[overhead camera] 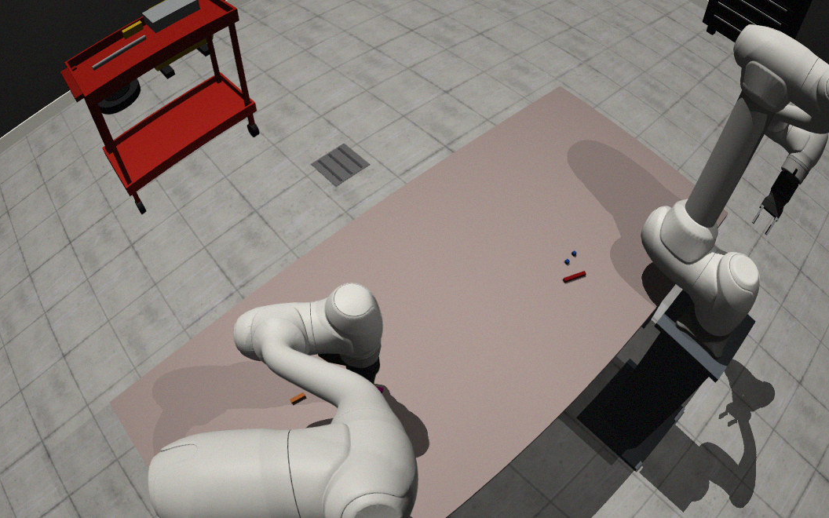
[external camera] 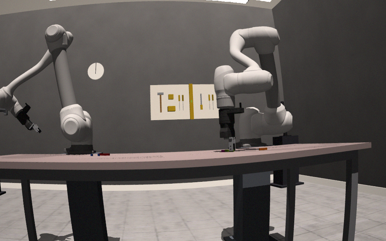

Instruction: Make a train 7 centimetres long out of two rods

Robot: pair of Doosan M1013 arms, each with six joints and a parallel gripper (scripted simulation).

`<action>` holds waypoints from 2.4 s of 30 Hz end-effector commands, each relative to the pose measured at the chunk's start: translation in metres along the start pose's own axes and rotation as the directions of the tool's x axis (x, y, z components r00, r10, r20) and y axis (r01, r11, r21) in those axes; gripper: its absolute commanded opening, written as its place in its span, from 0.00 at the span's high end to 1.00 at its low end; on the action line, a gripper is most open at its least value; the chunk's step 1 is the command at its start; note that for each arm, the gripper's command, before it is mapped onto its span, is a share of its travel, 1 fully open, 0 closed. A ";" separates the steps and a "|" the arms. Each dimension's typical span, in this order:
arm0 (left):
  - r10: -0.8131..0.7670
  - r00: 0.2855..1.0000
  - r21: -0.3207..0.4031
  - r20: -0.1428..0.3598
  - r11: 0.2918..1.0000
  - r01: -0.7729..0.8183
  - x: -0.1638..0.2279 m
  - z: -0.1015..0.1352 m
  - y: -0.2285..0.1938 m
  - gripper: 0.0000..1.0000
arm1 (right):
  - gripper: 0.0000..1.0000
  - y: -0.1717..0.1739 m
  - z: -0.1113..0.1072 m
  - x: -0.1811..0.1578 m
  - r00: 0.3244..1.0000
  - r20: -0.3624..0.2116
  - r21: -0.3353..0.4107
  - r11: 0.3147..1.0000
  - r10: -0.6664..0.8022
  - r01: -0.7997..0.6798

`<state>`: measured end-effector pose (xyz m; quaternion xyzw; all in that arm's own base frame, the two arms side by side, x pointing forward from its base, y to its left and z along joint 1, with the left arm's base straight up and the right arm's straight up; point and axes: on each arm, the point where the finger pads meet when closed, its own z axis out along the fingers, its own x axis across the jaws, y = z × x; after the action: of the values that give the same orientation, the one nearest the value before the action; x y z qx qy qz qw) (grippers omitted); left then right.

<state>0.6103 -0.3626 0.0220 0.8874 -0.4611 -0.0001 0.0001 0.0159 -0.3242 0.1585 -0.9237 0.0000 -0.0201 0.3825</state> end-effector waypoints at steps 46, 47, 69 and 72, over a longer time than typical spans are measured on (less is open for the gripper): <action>0.000 1.000 0.001 -0.001 1.000 0.000 0.000 -0.011 0.000 0.46 | 0.00 0.000 0.000 0.000 1.000 0.000 -0.001 1.000 0.000 0.000; 0.000 1.000 0.001 -0.001 1.000 0.000 0.000 -0.014 0.000 0.46 | 0.00 0.000 0.000 0.000 1.000 0.000 -0.001 1.000 0.000 0.000; 0.000 1.000 0.001 -0.001 1.000 0.000 0.000 -0.091 0.000 0.46 | 0.00 0.000 0.000 0.000 1.000 0.000 -0.001 1.000 0.000 0.000; 0.000 1.000 0.001 -0.001 1.000 0.000 0.000 -0.091 0.000 0.00 | 0.00 0.000 0.000 0.000 1.000 0.000 -0.001 1.000 0.000 0.000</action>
<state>0.6103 -0.3626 0.1119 0.8873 -0.4611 -0.0001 0.0000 0.0159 -0.3242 0.1585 -0.9237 0.0000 -0.0201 0.3825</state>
